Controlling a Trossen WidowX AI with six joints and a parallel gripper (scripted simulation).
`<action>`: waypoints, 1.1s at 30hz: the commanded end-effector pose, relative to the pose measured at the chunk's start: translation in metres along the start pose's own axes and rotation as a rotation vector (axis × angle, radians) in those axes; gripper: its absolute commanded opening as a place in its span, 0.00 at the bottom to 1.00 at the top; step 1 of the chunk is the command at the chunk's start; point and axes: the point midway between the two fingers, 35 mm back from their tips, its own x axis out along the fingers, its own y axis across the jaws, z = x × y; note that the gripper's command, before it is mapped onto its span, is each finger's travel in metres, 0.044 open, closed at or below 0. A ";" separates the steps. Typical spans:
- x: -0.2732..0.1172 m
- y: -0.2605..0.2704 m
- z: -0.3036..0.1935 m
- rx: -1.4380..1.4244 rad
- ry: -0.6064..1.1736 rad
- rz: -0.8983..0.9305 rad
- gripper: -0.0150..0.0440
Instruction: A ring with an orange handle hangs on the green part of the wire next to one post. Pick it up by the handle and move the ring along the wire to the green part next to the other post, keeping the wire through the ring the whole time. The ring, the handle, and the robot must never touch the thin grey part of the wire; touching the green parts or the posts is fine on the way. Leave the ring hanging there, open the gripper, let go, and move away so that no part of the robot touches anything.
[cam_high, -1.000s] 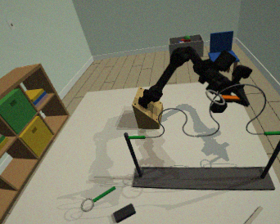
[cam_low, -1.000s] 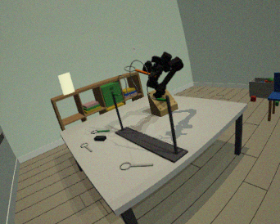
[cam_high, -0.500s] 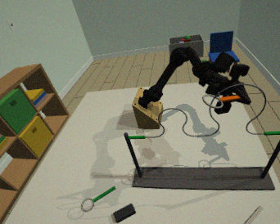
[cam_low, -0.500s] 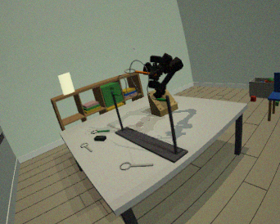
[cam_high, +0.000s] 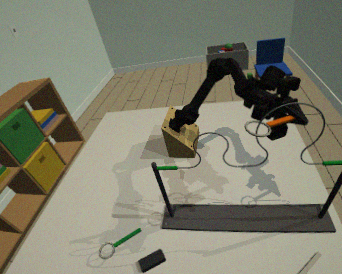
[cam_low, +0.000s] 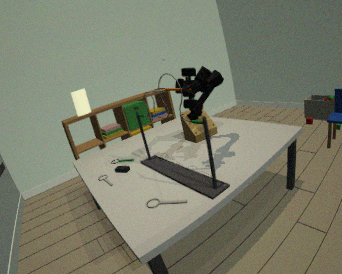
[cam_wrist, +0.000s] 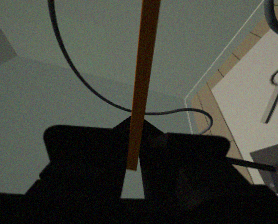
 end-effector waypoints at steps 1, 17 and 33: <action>0.000 0.002 0.001 0.055 -0.010 0.032 0.00; 0.000 0.009 0.002 0.229 -0.031 0.130 0.00; 0.000 0.016 0.004 0.402 -0.052 0.228 0.00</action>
